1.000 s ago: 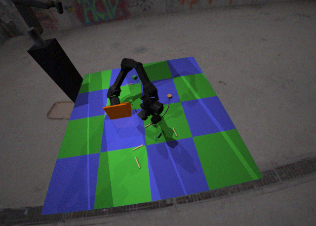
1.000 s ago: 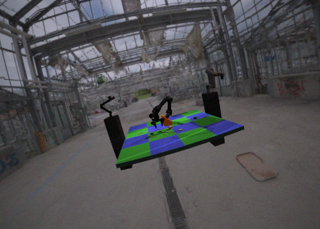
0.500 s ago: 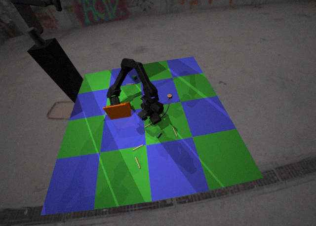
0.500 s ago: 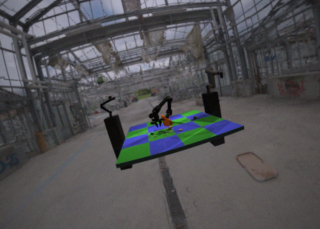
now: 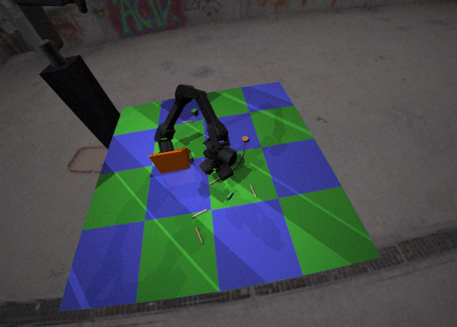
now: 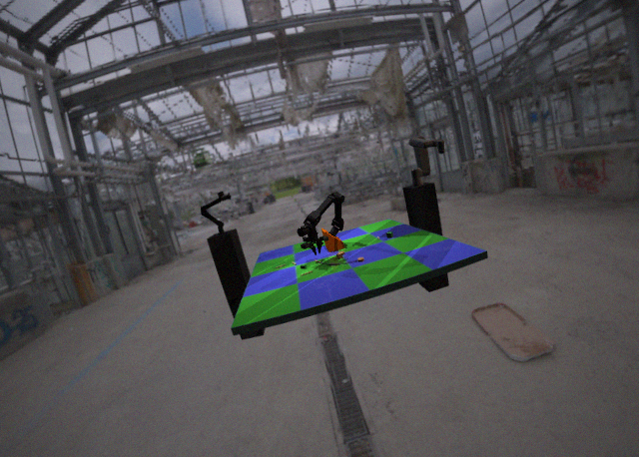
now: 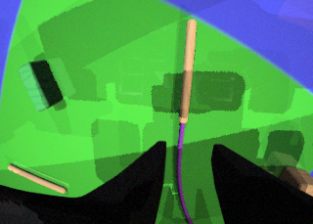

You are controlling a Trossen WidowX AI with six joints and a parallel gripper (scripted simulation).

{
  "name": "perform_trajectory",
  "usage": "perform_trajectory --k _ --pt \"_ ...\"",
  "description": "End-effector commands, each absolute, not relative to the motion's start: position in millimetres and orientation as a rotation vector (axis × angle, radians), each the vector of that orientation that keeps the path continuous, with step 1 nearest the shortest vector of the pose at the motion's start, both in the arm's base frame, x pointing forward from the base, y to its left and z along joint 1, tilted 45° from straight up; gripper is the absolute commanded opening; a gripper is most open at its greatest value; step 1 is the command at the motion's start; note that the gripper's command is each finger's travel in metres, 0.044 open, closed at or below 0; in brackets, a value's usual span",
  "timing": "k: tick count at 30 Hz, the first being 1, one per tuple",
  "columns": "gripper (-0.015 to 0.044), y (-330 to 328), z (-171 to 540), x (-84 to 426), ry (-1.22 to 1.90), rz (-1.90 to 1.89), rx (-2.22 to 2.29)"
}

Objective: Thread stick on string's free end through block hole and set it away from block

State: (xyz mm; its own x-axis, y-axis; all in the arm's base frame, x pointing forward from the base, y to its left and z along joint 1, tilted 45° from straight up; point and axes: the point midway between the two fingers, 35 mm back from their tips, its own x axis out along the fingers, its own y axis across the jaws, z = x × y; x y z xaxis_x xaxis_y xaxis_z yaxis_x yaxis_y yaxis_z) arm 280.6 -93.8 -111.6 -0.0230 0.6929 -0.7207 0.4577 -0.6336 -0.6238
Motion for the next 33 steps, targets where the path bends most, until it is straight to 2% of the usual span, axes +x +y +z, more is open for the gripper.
perform_trajectory --k 1,33 --pt "0.0121 -89.1 -116.7 279.9 -1.226 1.724 -2.035" --pt "0.0121 -52.8 -152.9 277.8 -1.229 1.721 -2.034"
